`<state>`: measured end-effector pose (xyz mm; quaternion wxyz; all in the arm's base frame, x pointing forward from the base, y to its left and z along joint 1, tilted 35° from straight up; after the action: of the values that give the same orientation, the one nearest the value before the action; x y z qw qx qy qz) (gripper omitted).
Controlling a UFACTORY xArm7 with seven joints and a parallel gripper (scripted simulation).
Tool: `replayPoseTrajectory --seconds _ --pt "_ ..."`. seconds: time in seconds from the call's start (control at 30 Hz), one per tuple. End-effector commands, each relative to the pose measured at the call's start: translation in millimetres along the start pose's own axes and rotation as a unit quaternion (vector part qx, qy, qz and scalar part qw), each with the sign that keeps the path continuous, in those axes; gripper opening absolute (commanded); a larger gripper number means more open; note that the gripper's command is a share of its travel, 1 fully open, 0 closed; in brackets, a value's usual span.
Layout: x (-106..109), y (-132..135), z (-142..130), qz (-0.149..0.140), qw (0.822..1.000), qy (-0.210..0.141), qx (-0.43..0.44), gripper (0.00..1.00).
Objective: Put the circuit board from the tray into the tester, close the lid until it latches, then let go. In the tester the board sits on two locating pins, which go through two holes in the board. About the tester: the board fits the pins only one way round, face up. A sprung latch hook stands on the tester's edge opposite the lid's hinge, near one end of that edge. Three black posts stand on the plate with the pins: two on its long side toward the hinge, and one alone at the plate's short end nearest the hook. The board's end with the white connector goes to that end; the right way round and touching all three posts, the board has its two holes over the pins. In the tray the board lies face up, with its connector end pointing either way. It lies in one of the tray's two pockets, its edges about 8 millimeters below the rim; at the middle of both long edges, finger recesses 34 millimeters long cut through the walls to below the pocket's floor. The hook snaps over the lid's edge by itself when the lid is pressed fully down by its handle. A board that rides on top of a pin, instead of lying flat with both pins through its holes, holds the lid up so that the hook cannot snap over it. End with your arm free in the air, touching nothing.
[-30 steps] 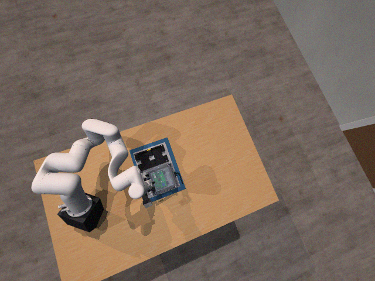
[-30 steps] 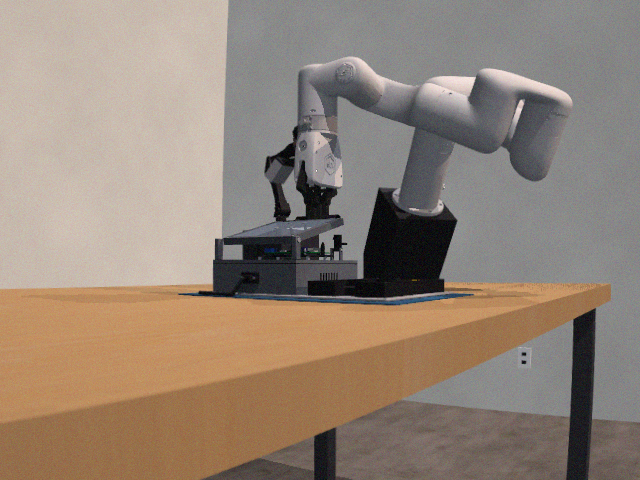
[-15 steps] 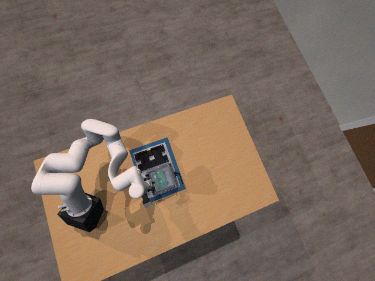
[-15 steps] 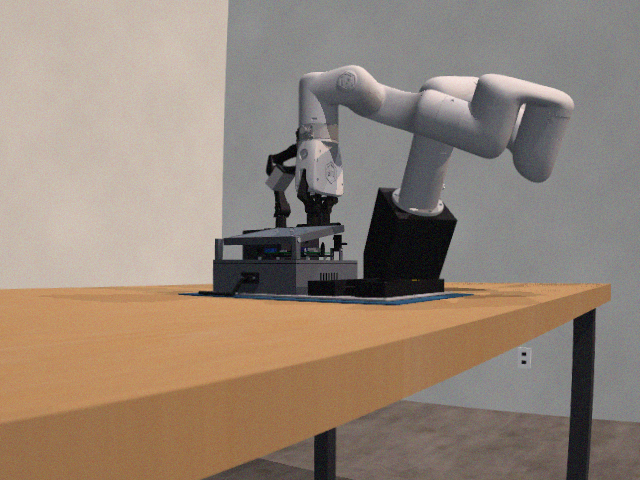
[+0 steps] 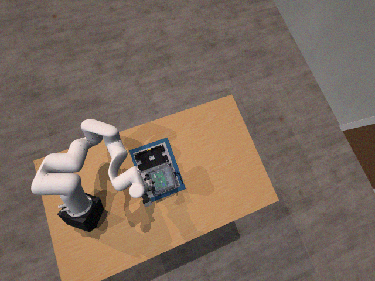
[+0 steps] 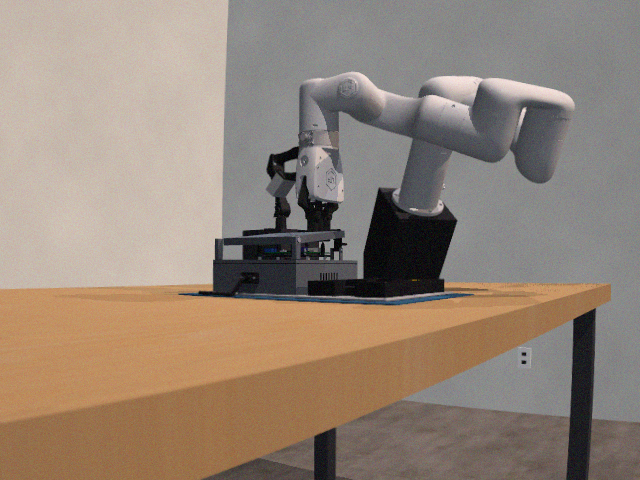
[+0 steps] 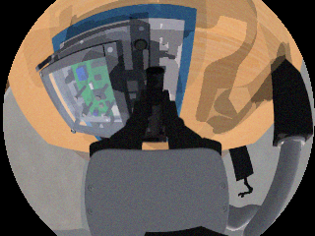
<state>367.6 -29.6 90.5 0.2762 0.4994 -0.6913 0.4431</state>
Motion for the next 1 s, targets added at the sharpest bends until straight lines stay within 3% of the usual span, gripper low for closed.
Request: replayPoseTrajectory --seconds 0.0,0.97 --pt "-2 0 0 0.001 1.000 0.000 0.000 0.00" --pt "-15 0 0 0.001 1.000 0.000 0.000 0.00"
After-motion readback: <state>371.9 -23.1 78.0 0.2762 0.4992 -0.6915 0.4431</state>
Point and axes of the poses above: the point where the finger pads meet when closed, its own x axis back along the fingers, its own y axis across the jaws, z = x × y, the point moved 4 cm from there along x, back along the fingers, and after that the axes turned 3 degrees about -x, right-handed, at the moved point
